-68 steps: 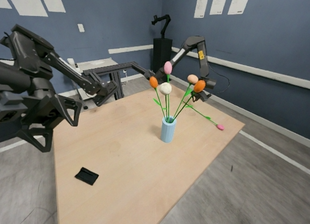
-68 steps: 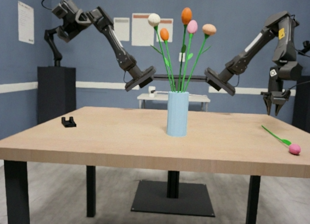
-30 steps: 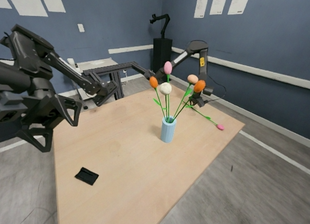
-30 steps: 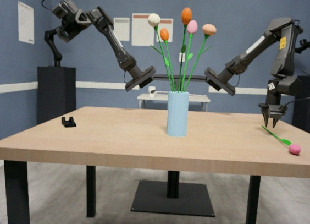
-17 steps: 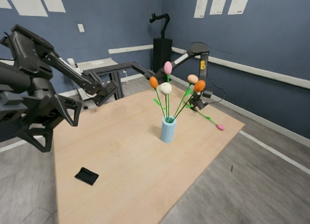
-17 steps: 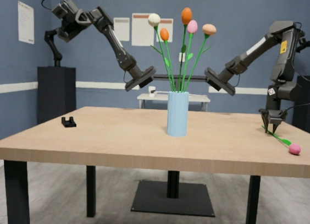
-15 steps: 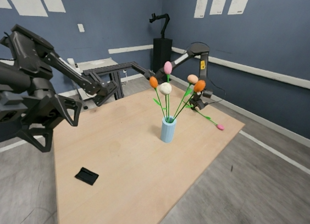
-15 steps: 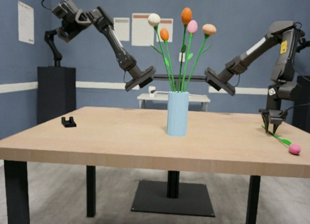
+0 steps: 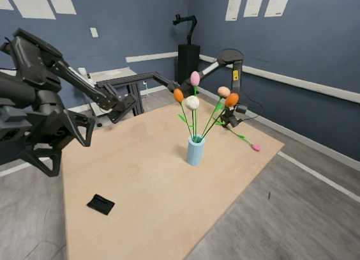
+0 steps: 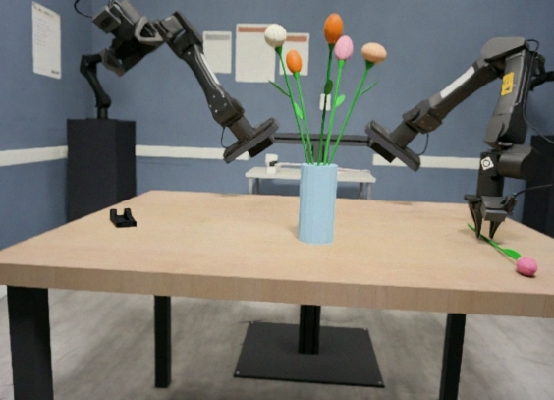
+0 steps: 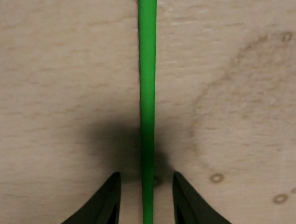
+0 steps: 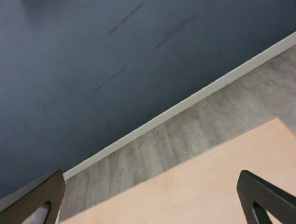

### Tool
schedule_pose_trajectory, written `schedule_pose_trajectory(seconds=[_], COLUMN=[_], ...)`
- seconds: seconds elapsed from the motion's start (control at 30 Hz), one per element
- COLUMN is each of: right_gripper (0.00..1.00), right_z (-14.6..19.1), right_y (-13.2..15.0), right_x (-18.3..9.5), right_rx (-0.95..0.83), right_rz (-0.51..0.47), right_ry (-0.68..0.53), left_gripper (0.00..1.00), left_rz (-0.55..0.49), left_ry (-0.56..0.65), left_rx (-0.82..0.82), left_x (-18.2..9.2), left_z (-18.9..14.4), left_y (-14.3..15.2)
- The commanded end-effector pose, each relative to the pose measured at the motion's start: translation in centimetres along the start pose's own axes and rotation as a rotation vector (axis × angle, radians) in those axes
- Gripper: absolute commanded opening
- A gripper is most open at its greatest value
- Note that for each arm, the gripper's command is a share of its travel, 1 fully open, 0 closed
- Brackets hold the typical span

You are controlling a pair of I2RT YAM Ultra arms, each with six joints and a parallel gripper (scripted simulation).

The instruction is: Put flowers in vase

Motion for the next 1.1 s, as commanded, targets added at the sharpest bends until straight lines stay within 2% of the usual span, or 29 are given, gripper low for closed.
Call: schedule_pose_trajectory(seconds=[0.0,0.27,0.7,0.83,1.07], right_gripper=[1.00,1.00,1.00,1.00,1.00], right_z=[0.2,0.2,0.2,0.2,0.2], right_y=[0.1,0.1,0.1,0.1,0.1], right_x=[0.3,0.3,0.3,0.3,0.3], right_rx=[0.002,0.002,0.002,0.002,0.002], right_rz=[-0.003,-0.003,-0.003,-0.003,-0.003], right_ry=[-0.017,-0.017,-0.017,-0.017,-0.017], left_gripper=[0.30,0.30,0.30,0.30,0.30], left_rz=[-0.050,-0.029,-0.035,-0.024,-0.018], left_ry=[-0.005,0.009,-0.007,0.009,0.012], left_rx=[0.001,0.012,-0.005,0.017,0.015], left_x=[-1.6,-1.3,-0.9,-0.2,-0.1], left_z=[0.2,-0.5,0.5,-0.7,-0.7], left_y=[-1.1,-0.2,-0.2,0.0,0.2])
Point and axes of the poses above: on each arm, the point where the finger pads meet when closed, its own x axis out along the fingers, its own z axis across the jaws, y = z × x, the point moved 3 cm from there along -x, back along the fingers, and after that the axes turned 3 degrees about x, right-handed, at the moved point
